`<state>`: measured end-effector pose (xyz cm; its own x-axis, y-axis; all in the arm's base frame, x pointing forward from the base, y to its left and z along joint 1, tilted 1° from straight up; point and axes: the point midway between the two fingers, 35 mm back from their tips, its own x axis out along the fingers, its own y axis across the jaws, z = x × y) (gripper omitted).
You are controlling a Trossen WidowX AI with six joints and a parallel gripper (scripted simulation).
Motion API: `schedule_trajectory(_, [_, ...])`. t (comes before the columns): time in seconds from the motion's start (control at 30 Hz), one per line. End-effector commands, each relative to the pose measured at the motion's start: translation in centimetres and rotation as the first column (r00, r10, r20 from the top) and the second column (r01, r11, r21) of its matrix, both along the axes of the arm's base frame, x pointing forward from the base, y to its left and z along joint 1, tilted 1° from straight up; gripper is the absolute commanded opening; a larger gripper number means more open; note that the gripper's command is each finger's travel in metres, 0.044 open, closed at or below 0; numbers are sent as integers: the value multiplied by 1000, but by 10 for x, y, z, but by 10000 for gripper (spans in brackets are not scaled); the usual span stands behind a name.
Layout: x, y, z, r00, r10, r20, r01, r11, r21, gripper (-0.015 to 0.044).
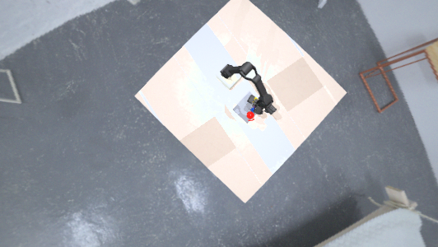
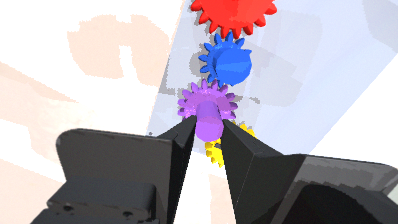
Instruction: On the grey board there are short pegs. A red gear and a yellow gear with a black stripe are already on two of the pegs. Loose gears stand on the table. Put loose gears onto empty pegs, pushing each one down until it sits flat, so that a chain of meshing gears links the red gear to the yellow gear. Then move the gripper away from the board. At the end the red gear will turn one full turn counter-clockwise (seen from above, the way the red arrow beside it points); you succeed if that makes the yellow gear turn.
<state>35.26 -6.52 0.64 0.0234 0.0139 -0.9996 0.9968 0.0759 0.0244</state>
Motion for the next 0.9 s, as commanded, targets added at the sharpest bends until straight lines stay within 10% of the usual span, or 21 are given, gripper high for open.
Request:
schedule_trajectory(0.0, [0, -1, 1, 1000, 26, 0, -26, 1000, -2, 131])
schedule_trajectory(0.5, [-1, -1, 49, 986, 167, 2, -167, 986, -6, 140])
schedule_trajectory(0.87, [-5, -1, 92, 989, 150, 0, -150, 989, -3, 429])
